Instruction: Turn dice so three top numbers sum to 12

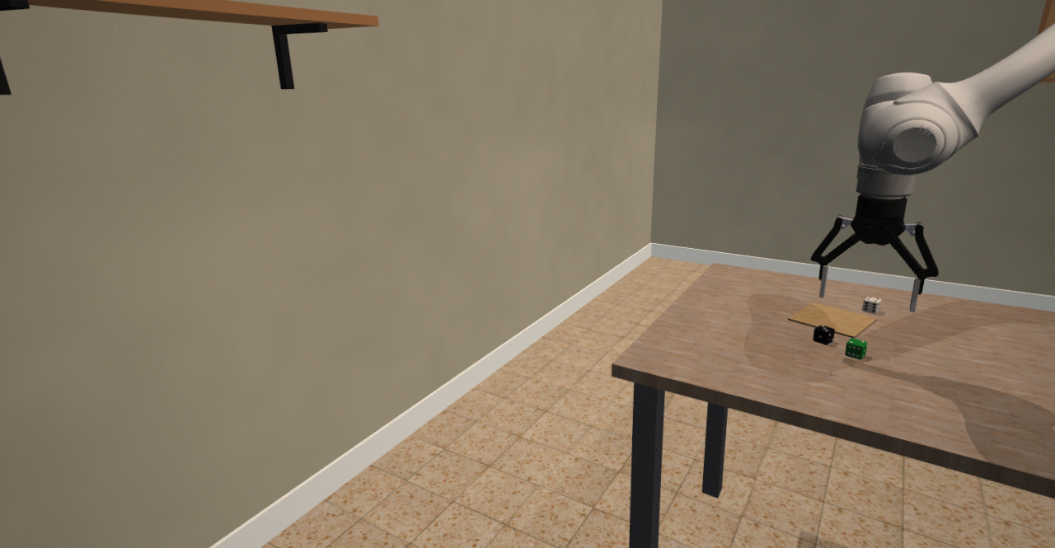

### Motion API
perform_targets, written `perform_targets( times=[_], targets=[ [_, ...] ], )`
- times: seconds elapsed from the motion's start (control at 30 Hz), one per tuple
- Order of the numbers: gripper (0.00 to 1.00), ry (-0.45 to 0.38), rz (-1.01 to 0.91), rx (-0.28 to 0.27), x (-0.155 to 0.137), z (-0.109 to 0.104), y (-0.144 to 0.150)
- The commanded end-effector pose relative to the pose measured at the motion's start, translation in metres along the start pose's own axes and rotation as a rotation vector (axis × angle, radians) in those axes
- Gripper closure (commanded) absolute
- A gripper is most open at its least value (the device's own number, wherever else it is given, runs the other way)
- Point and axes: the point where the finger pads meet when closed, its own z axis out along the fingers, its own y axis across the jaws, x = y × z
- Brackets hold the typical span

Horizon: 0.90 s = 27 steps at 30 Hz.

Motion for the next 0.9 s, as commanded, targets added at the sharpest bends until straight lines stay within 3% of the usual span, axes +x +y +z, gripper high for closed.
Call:
perform_targets(
  times=[0.0,0.17,0.53,0.73,0.87],
  targets=[
    [0.00,0.000,0.000,0.000,0.000,-0.014,0.000],
    [0.00,0.000,0.000,0.000,0.000,-0.028,0.000],
    [0.00,0.000,0.002,0.000,0.000,-0.028,0.000],
    [0.00,0.001,0.172,0.000,-0.018,-0.024,0.004],
    [0.00,0.001,0.187,0.000,-0.019,-0.024,0.004]
  ],
)
